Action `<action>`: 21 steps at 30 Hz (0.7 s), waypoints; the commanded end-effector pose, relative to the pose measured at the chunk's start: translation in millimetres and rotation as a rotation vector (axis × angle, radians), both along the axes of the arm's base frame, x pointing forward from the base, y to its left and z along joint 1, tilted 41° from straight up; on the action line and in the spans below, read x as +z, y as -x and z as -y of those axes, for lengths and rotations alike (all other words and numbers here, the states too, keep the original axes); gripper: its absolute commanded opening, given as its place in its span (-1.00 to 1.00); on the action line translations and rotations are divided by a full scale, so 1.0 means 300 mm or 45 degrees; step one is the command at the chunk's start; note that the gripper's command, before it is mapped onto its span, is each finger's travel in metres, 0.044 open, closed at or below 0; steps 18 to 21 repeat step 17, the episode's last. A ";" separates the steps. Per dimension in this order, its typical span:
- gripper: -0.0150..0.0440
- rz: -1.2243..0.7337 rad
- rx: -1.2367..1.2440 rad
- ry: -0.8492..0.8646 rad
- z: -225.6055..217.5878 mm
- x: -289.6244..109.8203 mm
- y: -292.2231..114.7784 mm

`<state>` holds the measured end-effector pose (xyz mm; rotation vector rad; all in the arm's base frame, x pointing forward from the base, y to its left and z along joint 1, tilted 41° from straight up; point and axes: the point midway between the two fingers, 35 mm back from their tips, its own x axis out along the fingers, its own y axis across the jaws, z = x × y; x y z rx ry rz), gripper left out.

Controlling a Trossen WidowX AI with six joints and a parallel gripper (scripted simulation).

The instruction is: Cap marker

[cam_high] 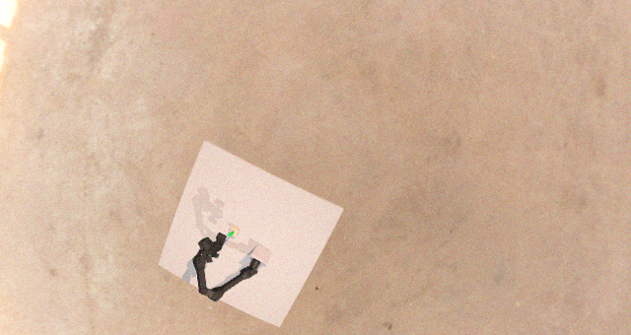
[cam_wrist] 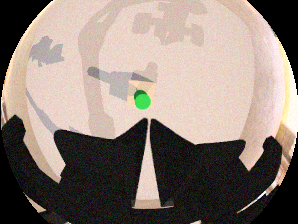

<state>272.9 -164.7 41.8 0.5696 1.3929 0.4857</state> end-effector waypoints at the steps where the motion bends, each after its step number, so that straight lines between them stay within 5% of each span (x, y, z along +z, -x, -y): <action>1: -0.22 -0.015 0.020 -0.011 -0.005 0.001 0.005; 15: 1.00 -0.015 0.020 -0.011 -0.005 0.001 0.005; 21: 1.00 -0.015 0.020 -0.011 -0.005 0.001 0.005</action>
